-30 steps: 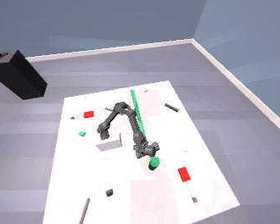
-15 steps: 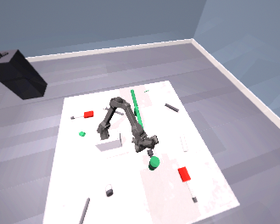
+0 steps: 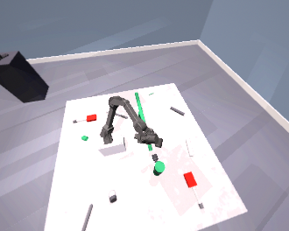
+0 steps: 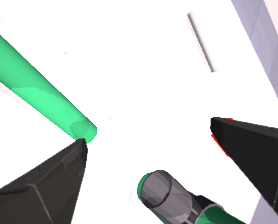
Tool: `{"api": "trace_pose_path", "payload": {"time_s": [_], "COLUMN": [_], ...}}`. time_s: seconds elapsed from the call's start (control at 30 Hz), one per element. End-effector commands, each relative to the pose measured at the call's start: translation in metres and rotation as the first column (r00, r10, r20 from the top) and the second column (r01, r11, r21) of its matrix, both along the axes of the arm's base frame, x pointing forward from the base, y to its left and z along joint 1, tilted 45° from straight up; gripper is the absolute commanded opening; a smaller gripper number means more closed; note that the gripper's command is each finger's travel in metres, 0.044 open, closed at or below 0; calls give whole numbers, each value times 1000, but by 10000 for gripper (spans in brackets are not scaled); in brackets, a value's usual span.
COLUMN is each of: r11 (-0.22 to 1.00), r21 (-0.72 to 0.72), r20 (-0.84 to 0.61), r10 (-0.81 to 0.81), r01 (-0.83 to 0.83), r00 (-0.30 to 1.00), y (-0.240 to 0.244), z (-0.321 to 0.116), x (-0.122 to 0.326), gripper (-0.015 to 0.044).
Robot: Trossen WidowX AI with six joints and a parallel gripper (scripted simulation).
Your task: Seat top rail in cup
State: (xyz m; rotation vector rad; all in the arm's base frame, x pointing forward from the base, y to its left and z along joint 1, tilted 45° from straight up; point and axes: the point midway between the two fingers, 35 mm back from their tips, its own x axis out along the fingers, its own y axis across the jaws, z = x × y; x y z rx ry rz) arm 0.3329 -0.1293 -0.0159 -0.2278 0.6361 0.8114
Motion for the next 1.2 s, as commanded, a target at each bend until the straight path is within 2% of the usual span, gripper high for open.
{"api": "trace_pose_path", "payload": {"time_s": [0.0, 0.07, 0.23, 0.8, 0.87, 0.93, 1.0, 1.1, 1.17], "r11": [868, 790, 672, 667, 647, 603, 536, 420, 347], "r21": [215, 232, 225, 224, 213, 180, 111, -63, -208], "r20": [-445, -561, -694, -699, -732, -801, -884, -968, -971], "r10": [-321, -368, -397, -398, -390, -369, -332, -246, -182], "r01": [447, 567, 706, 711, 732, 778, 837, 905, 914], "r00": [836, 742, 600, 594, 558, 471, 330, 47, -152], "y": [11, 16, 22, 22, 24, 31, 39, 55, 66], "z": [60, 75, 93, 94, 93, 90, 86, 80, 75], "x": [-13, -18, -25, -25, -24, -22, -20, -16, -15], "gripper": [440, 440, 440, 440, 440, 440, 440, 440, 440]}}
